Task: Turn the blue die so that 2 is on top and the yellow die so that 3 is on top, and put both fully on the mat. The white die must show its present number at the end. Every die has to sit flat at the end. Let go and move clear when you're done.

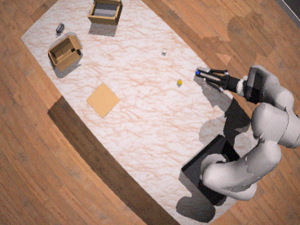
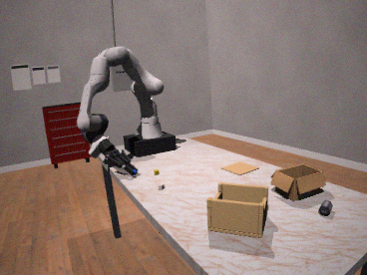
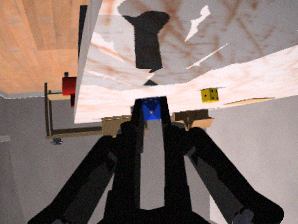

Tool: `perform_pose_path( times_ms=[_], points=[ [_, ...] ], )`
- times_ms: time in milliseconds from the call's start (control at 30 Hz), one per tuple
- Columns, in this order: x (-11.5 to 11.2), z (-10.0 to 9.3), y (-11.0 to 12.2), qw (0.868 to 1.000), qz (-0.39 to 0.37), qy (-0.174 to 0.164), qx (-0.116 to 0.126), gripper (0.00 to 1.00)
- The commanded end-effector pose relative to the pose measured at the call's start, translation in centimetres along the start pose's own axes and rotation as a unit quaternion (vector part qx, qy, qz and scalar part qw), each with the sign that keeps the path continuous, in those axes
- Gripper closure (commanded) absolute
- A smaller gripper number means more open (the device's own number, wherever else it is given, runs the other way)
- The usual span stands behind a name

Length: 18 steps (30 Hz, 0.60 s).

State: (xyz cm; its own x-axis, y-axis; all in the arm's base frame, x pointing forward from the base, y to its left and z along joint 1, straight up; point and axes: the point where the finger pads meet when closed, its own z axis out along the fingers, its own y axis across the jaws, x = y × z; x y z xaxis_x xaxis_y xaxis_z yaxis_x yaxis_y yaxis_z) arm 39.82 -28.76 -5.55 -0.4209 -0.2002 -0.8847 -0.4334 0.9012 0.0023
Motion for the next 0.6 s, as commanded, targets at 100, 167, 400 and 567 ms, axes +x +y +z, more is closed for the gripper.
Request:
perform_pose_path(
  times_ms=[100,167,400,567],
  points=[
    [0.42,0.18,-0.14,1.000,-0.002,0.001,0.001,0.82],
    [0.54,0.24,-0.14,1.000,-0.002,0.001,0.001,0.82],
    [0.86,0.41,-0.15,1.000,-0.002,0.001,0.001,0.82],
    [1.10,0.54,-0.15,1.000,-0.002,0.001,0.001,0.82]
  ],
)
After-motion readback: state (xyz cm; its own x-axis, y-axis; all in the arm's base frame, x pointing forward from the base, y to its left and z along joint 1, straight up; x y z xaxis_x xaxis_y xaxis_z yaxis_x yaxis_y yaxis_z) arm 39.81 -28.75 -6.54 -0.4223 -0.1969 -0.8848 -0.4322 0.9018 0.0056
